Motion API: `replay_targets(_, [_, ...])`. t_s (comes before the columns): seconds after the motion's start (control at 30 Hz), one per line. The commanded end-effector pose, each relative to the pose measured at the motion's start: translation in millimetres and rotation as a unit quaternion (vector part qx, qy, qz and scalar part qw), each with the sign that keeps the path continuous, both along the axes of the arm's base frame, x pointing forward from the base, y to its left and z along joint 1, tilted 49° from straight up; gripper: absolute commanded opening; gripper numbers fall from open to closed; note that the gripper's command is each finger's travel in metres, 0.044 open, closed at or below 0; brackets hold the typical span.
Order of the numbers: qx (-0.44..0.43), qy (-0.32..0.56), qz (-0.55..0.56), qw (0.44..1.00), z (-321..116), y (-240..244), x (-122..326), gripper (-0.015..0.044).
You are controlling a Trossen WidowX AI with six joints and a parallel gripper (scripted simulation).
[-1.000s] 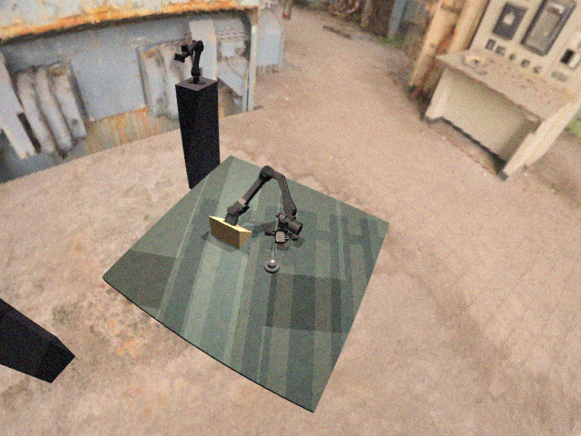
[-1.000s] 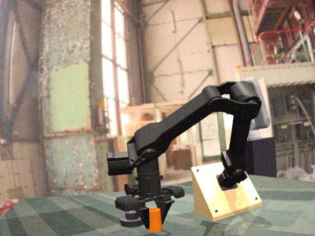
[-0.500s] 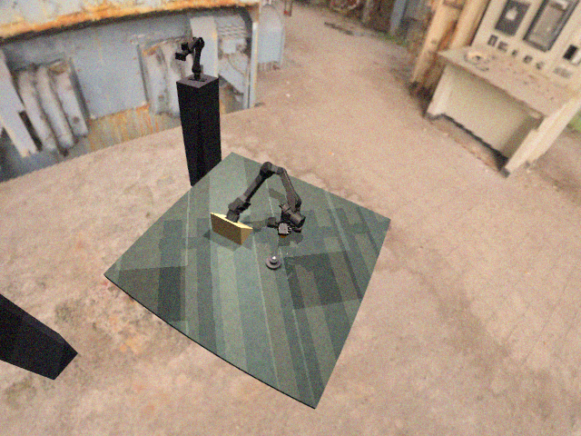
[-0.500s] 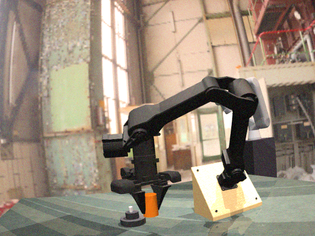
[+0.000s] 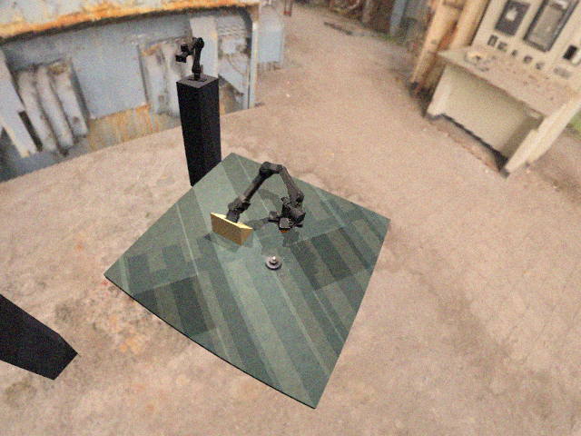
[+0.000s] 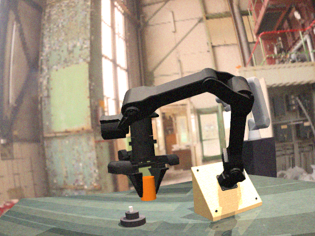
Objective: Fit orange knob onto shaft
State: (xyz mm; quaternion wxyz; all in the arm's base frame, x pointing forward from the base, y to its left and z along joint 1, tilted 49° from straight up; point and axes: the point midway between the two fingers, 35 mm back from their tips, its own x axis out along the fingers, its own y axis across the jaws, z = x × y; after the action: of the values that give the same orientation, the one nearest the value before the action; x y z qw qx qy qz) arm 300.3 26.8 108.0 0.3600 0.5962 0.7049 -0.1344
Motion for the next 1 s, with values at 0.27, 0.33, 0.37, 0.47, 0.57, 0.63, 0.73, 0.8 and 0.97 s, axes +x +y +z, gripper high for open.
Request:
replay_targets(0.27, [0.002,0.000,0.001,1.000,7.1,-20.4,3.8,0.0000])
replay_targets(0.33, [0.001,0.000,0.001,1.000,1.6,-23.1,6.1,0.0000])
replay_targets(0.37, [0.001,0.000,0.001,1.000,-1.1,-24.5,7.2,0.0000])
replay_targets(0.47, [0.001,0.000,0.001,1.000,-9.4,-28.5,10.3,0.0000])
replay_targets(0.57, [0.001,0.000,0.001,1.000,-17.9,-32.4,13.1,0.0000])
replay_targets(0.63, [0.000,0.000,0.001,1.000,-23.6,-35.1,14.9,0.0000])
replay_targets(0.73, [0.000,0.000,0.001,1.000,-32.2,-39.0,17.4,0.0000])
replay_targets(0.8, [0.000,0.000,0.001,1.000,-38.0,-41.6,18.9,0.0000])
replay_targets(0.97, [0.000,-0.001,0.001,1.000,-52.2,-47.8,22.0,0.0000])
